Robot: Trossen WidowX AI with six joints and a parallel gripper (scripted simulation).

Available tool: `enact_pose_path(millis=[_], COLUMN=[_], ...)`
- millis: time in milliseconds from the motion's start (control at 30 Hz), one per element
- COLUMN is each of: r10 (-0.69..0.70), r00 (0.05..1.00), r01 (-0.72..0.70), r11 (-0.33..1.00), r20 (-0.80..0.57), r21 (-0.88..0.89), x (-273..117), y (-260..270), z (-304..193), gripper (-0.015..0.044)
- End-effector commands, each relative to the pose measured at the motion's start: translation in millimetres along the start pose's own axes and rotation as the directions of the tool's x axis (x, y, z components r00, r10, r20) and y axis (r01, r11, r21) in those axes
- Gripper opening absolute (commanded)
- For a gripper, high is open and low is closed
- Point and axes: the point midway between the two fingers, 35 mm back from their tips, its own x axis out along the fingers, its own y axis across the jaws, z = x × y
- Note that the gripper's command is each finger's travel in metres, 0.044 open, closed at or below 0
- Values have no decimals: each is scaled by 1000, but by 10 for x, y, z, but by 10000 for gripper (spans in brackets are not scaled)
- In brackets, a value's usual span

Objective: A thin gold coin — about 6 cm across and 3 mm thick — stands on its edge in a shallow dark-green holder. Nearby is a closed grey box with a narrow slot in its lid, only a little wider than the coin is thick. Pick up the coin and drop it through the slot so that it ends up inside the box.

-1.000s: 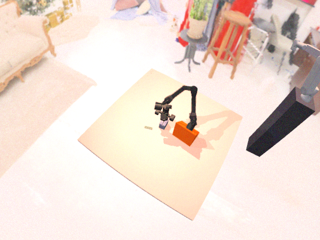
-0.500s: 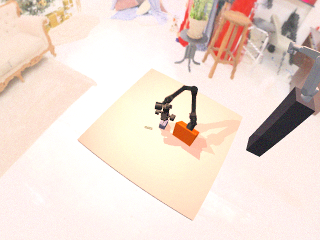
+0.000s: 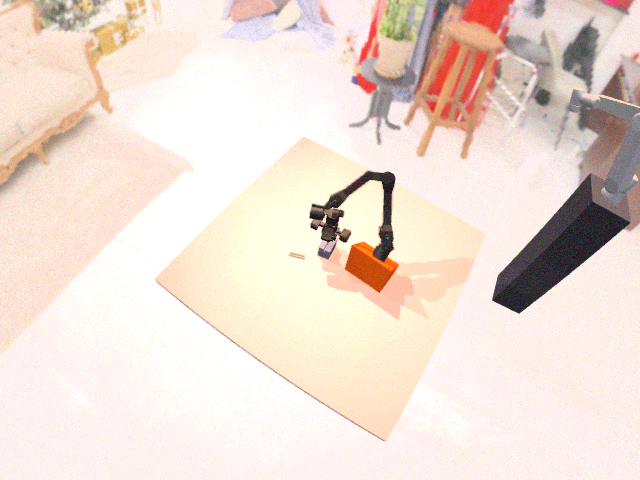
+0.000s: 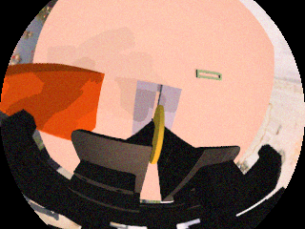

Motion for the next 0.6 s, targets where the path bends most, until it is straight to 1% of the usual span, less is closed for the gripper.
enact_pose_path(millis=[0, 567], r10=[0, 0], r00=[1000, 1000], r01=[0, 0], r11=[1000, 1000], r20=[-5, -5], r21=[-8, -7], x=[31, 113], y=[-1, 0], z=[1, -3], gripper=[0, 0])
